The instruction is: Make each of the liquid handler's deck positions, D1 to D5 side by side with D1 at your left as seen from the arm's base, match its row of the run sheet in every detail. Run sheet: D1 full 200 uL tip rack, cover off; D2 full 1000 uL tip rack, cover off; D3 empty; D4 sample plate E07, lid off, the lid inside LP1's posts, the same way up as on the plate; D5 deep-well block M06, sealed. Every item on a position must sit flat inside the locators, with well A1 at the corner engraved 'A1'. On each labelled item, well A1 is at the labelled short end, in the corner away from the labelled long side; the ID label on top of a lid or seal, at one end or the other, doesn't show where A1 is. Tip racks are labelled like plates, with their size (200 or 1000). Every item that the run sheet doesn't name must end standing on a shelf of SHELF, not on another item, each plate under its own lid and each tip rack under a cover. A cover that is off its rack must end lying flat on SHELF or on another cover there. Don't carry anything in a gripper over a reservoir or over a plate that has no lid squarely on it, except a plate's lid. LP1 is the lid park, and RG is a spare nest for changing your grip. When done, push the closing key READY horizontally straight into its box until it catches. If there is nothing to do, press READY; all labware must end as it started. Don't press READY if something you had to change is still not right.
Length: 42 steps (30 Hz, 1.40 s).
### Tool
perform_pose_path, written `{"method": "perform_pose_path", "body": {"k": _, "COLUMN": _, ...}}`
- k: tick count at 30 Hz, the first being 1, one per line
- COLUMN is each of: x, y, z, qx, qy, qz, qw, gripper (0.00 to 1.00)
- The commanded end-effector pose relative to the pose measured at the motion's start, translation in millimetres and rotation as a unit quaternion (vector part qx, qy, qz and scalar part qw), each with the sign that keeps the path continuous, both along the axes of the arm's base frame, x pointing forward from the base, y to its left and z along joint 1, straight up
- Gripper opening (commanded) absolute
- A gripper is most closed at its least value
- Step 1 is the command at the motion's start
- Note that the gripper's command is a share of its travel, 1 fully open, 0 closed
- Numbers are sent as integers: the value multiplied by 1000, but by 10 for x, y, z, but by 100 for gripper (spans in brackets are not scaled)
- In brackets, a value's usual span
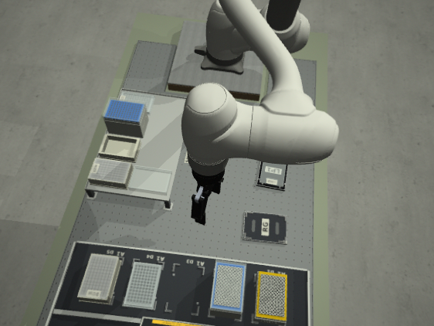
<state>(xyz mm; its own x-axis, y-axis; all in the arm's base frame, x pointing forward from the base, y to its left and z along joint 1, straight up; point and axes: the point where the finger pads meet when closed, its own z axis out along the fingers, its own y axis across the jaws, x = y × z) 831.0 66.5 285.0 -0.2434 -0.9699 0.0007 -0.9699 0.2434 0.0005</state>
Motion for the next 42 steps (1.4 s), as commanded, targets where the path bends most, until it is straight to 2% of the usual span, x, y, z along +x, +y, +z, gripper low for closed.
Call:
{"method": "perform_pose_path", "body": {"k": 1, "x": 2, "y": 1, "z": 12, "qx": 1, "qy": -1, "qz": 32, "qw": 999, "gripper": 66}}
{"method": "perform_pose_path", "body": {"k": 13, "x": 2, "y": 1, "z": 12, "qx": 1, "qy": -1, "qz": 131, "qw": 991, "gripper": 66}}
{"method": "perform_pose_path", "body": {"k": 21, "x": -5, "y": 401, "z": 13, "qx": 1, "qy": -1, "qz": 210, "qw": 978, "gripper": 66}}
{"method": "perform_pose_path", "body": {"k": 24, "x": -5, "y": 414, "z": 13, "qx": 1, "qy": -1, "qz": 220, "qw": 976, "gripper": 66}}
{"method": "perform_pose_path", "body": {"k": 39, "x": -5, "y": 414, "z": 13, "qx": 1, "qy": -1, "qz": 363, "qw": 932, "gripper": 66}}
{"method": "perform_pose_path", "body": {"k": 42, "x": -5, "y": 415, "z": 13, "qx": 1, "qy": -1, "qz": 373, "qw": 928, "gripper": 66}}
